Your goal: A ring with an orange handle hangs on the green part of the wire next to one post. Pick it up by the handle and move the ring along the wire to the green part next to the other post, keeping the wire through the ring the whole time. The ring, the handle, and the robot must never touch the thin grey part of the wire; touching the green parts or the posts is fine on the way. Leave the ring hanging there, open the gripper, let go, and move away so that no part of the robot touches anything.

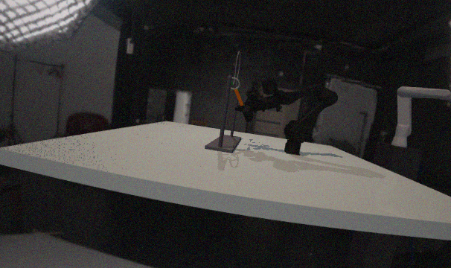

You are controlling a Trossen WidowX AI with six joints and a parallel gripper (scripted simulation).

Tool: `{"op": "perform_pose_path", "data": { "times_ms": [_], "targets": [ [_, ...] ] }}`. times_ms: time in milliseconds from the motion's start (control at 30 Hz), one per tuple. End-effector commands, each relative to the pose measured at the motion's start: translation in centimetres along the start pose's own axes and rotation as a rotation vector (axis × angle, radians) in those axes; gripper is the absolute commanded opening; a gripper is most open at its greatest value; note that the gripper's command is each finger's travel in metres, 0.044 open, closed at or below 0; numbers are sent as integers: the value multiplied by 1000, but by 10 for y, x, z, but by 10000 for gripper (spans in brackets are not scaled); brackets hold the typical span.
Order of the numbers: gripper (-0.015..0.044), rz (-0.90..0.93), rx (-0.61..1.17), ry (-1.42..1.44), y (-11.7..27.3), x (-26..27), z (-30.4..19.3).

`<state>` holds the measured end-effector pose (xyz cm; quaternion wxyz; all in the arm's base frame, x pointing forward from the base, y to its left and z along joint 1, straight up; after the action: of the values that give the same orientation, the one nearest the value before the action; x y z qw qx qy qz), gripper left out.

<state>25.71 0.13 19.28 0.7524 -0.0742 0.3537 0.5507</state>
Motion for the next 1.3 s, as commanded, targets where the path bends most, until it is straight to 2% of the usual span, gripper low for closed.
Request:
{"op": "perform_pose_path", "data": {
  "times_ms": [0, 633, 1267],
  "targets": [
    [-150, 37, 11, -82, 2, 14, 1],
    [-150, 191, 42, -407, 16, 68, 21],
    [-150, 234, 50, -501, 26, 92, 37]
  ]
}}
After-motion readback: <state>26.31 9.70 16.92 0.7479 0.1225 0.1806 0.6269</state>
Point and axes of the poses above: the point midway between the two fingers, 35 mm back from their tips, its own y axis back along the fingers, its own x axis across the jaws, z = x × y, the point moved 2 cm from there along y, back along the fingers, and after that the axes turned 4 degrees about y, right-handed, at the moved point
